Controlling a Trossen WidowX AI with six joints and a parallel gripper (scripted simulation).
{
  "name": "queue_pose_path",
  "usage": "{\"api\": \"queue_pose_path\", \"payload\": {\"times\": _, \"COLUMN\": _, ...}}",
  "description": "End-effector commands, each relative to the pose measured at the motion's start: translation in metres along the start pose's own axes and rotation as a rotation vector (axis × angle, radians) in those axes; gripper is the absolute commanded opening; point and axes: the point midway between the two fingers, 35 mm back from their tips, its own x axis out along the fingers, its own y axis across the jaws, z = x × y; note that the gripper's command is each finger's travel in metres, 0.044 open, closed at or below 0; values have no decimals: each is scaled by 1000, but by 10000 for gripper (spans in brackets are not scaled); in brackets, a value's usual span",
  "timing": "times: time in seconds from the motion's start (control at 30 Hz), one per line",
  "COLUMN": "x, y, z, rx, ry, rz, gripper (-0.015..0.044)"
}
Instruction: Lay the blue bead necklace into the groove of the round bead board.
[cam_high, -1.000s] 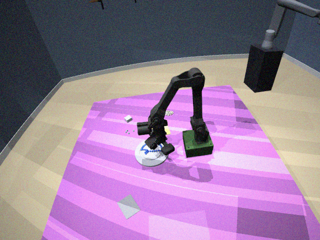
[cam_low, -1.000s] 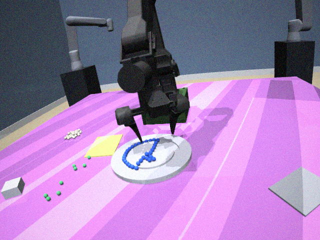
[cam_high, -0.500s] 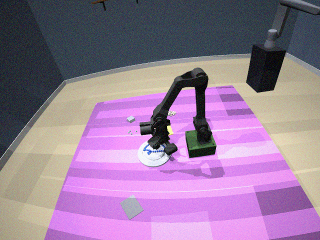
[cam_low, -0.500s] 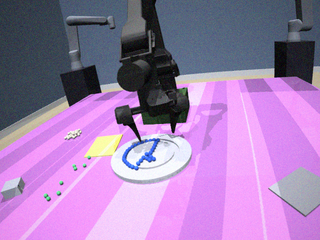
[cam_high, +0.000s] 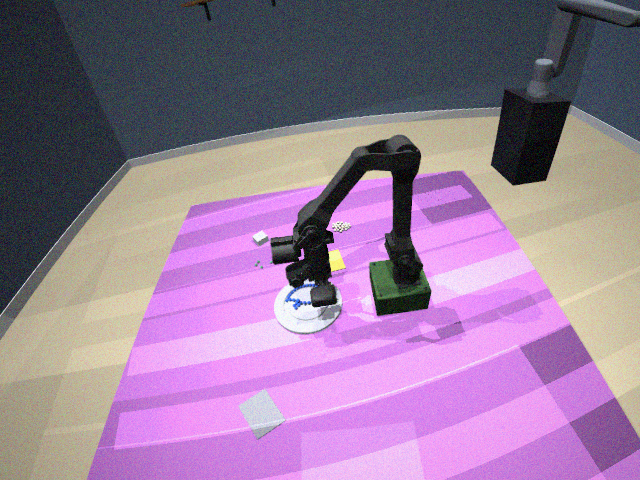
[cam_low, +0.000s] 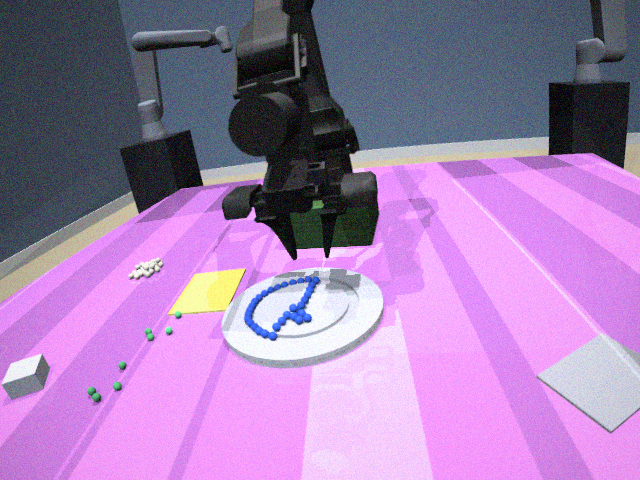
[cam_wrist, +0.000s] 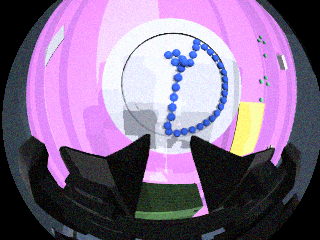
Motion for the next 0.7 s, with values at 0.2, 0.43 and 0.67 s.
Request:
{"api": "queue_pose_path", "payload": {"times": 0.2, "x": 11, "y": 1, "z": 1, "rx": 37, "ry": -2, "rz": 1, "gripper": 120}}
{"api": "queue_pose_path", "payload": {"times": 0.43, "x": 7, "y": 1, "z": 4, "rx": 30, "ry": -16, "rz": 0, "gripper": 120}}
{"api": "queue_pose_path", "payload": {"times": 0.67, "x": 17, "y": 1, "z": 3, "rx": 32, "ry": -11, "rz": 0, "gripper": 120}}
